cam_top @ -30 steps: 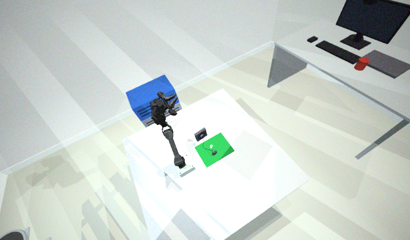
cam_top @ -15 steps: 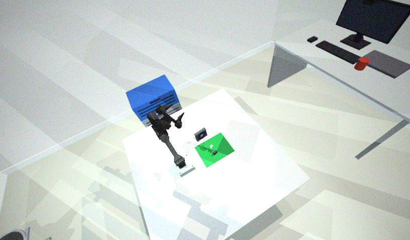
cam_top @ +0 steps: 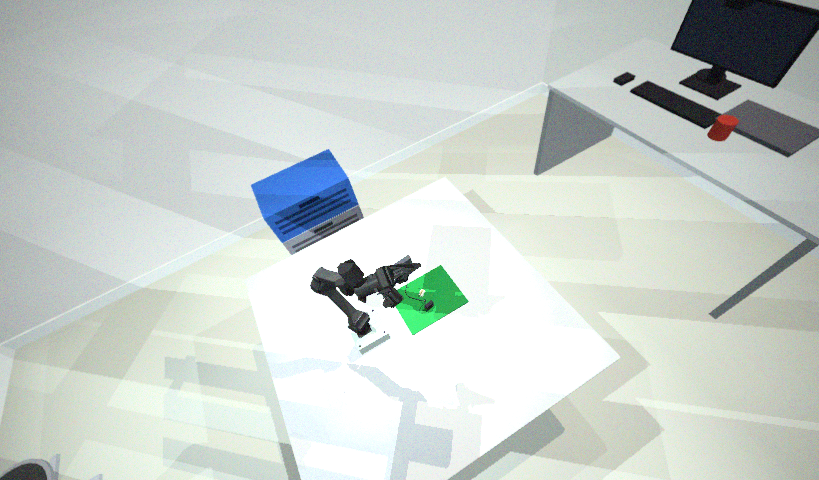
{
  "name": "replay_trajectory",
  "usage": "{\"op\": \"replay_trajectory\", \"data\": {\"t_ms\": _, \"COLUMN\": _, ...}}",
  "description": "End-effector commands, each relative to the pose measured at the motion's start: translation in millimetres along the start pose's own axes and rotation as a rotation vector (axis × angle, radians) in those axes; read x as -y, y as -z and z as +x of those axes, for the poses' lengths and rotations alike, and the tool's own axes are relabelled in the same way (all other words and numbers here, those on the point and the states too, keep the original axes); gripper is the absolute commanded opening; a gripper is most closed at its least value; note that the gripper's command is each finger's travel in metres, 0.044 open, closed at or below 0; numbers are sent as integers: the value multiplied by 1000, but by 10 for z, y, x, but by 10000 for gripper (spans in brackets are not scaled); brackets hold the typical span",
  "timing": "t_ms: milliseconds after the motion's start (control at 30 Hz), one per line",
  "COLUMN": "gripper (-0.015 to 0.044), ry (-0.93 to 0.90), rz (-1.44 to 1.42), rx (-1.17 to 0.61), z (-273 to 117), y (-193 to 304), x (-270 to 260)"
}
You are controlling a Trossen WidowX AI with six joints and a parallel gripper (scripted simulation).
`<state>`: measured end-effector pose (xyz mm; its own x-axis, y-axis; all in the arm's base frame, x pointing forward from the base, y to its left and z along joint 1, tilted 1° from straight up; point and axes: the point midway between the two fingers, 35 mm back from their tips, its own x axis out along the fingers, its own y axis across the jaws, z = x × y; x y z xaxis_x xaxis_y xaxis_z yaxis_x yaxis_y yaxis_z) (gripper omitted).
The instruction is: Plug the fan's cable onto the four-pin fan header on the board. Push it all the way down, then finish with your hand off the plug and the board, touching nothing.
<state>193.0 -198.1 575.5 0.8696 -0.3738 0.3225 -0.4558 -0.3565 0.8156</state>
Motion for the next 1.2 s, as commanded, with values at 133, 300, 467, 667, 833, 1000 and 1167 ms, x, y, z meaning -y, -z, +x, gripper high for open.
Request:
{"op": "replay_trajectory", "data": {"t_ms": 133, "gripper": 440, "ry": 221, "rz": 316, "rx": 144, "z": 460, "y": -553, "x": 910}}
{"op": "replay_trajectory", "data": {"t_ms": 300, "gripper": 440, "ry": 366, "rz": 455, "rx": 259, "z": 611, "y": -775, "x": 1551}}
{"op": "replay_trajectory", "data": {"t_ms": 467, "gripper": 440, "ry": 555, "rz": 588, "rx": 446, "z": 624, "y": -999, "x": 2407}}
{"op": "replay_trajectory", "data": {"t_ms": 667, "gripper": 440, "ry": 791, "rz": 660, "rx": 695, "z": 385, "y": -1124, "x": 3413}}
{"op": "replay_trajectory", "data": {"t_ms": 833, "gripper": 440, "ry": 987, "rz": 637, "rx": 916, "z": -12, "y": -1145, "x": 4143}}
{"op": "replay_trajectory", "data": {"t_ms": 1000, "gripper": 440, "ry": 1182, "rz": 522, "rx": 1156, "z": -587, "y": -1128, "x": 4742}}
{"op": "replay_trajectory", "data": {"t_ms": 1167, "gripper": 440, "ry": 1307, "rz": 375, "rx": 1323, "z": -1059, "y": -1112, "x": 5029}}
